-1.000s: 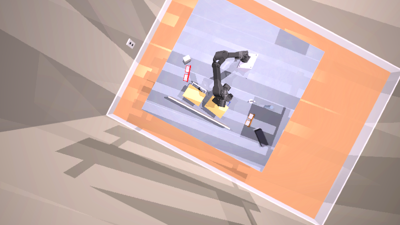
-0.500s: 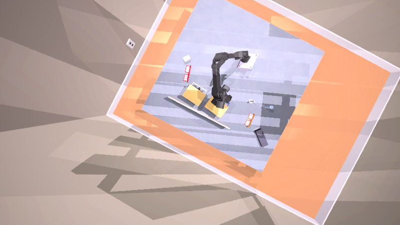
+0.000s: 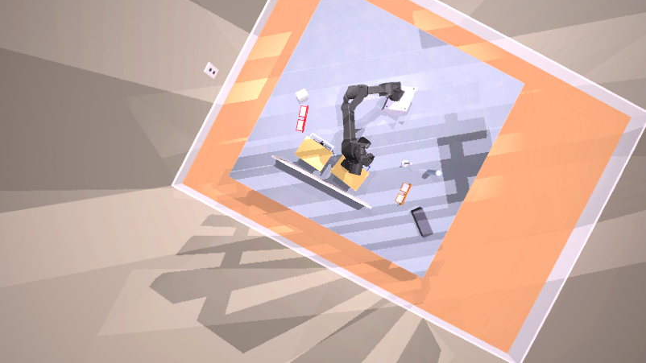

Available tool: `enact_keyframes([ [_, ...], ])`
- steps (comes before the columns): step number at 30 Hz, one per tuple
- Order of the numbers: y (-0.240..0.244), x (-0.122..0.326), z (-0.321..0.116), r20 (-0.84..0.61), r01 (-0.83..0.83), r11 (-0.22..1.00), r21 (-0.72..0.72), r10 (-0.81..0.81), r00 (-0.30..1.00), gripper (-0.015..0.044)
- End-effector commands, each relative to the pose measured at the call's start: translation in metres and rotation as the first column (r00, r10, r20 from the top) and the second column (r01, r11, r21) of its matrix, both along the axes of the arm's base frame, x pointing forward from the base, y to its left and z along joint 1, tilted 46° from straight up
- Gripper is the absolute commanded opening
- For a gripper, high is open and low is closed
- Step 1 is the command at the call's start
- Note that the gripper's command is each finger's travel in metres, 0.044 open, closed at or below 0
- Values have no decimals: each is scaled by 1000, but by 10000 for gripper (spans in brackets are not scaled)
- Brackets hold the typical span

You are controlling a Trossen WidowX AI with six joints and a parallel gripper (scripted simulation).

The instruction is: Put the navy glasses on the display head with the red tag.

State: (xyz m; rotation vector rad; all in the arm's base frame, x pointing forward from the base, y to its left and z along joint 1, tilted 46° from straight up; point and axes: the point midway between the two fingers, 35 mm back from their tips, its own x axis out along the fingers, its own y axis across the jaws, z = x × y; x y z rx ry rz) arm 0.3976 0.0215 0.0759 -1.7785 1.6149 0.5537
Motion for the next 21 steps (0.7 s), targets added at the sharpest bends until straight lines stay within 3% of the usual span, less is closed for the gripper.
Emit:
enact_keyframes([
  [1,0,0,0,0,0,1000,0,0,1000,53],
  [3,0,0,0,0,0,1000,0,0,1000,105],
  [21,25,-6,24,-4,-1,1000,-1,1,1000,107],
])
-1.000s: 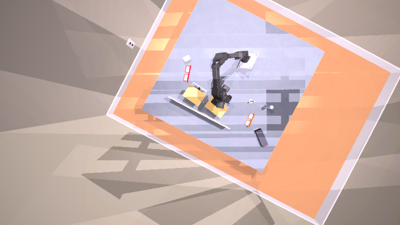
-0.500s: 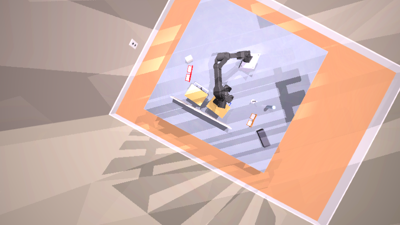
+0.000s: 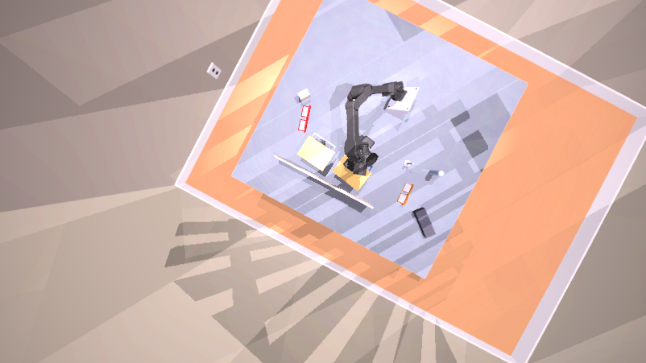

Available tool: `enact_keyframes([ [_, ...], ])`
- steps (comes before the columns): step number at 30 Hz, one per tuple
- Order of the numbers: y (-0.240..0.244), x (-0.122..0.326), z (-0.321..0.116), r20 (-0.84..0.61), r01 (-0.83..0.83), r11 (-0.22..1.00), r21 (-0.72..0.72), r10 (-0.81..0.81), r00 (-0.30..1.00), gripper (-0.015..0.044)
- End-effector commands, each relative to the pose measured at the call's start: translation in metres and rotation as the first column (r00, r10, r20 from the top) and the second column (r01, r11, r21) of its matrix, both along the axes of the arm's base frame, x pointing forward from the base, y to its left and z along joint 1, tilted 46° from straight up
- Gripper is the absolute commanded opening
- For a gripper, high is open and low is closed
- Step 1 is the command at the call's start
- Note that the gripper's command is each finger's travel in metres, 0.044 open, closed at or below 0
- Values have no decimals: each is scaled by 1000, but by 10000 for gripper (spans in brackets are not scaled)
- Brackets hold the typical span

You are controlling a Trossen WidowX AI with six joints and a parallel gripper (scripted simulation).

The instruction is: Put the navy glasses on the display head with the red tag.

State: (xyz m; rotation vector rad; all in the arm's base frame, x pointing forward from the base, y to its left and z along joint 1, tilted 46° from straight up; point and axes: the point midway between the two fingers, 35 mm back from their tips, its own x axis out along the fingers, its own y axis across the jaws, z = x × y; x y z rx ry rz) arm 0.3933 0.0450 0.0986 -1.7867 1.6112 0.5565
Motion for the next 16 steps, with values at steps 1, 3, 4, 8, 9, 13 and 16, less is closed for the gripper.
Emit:
enact_keyframes([
  [1,1,-3,1,-3,6,1000,2,-6,1000,107],
  [3,3,-10,1,-3,6,1000,2,-6,1000,107],
  [4,4,-16,1,-4,6,1000,2,-6,1000,107],
  [8,6,-38,0,-5,6,1000,2,-6,1000,107],
  [9,6,-39,0,-5,6,1000,2,-6,1000,107],
  [13,12,-57,2,-6,6,1000,2,-6,1000,107],
  [16,10,-53,1,-11,5,1000,-2,-5,1000,134],
])
